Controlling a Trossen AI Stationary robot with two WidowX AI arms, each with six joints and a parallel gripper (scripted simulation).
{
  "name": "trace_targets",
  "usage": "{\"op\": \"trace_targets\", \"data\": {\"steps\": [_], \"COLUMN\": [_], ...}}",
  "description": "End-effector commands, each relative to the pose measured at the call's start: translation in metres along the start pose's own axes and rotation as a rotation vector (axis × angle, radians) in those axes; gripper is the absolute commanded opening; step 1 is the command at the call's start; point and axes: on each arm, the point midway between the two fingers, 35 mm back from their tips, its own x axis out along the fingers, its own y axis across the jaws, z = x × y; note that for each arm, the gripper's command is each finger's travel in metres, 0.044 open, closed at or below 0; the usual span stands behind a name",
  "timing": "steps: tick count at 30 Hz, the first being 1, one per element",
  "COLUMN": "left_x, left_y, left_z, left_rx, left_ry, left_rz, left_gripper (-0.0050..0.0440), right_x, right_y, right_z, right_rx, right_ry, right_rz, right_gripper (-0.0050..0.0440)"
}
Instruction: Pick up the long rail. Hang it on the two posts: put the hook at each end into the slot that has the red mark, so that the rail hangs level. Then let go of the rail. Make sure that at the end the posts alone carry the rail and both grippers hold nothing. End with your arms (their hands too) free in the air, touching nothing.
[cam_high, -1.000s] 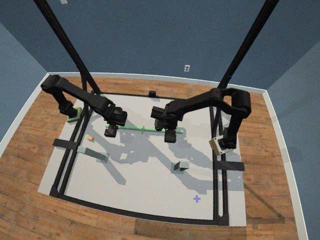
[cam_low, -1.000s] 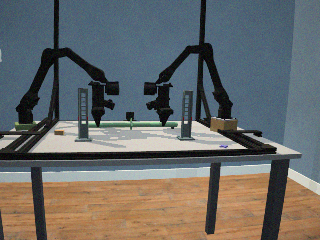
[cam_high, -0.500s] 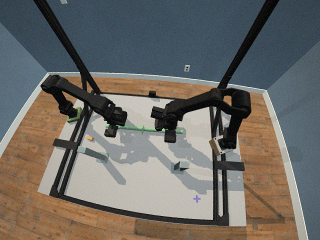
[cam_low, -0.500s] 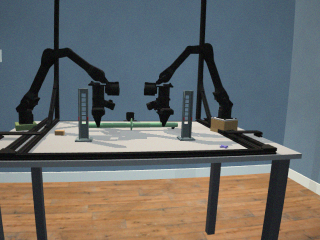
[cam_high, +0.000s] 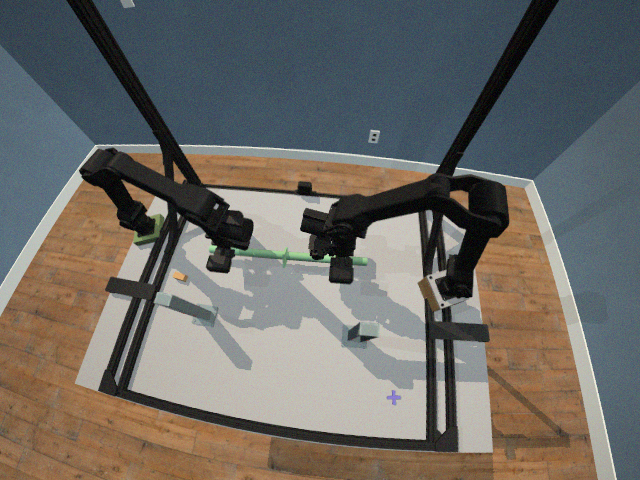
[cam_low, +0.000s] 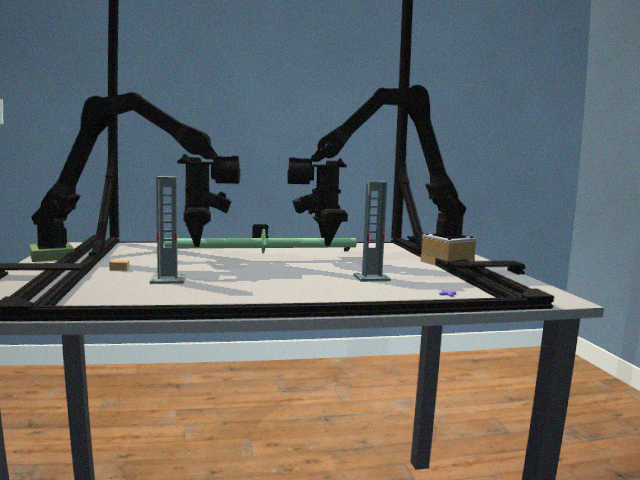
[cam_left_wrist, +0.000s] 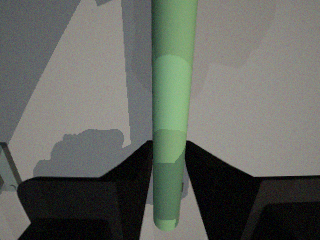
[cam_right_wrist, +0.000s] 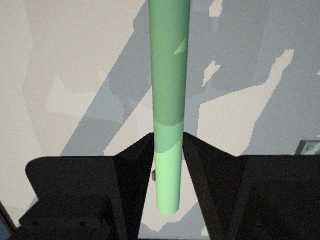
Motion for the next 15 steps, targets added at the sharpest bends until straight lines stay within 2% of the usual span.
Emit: {"op": "trace_targets", "data": {"steps": [1, 6, 15], "left_x": [-0.013, -0.014, -0.013], "left_y": [0.0, 0.003, 0.041], "left_z": [0.002, 0.001, -0.002], "left_rx": [-0.001, 0.0, 0.011], "left_ry": [-0.01, -0.01, -0.009], "left_rz": [-0.002, -0.002, -0.002], "left_gripper": [0.0, 0.0, 0.0], "right_x": [-0.013, -0.014, -0.013], "right_y": [0.0, -0.003, -0.037], "right_z": [0.0, 0.0, 0.003], "right_rx": [-0.001, 0.0, 0.011], "right_ry": [-0.005, -0.005, -0.005], "right_rz": [0.0, 0.0, -0.001], "right_gripper": [0.0, 0.0, 0.0]}}
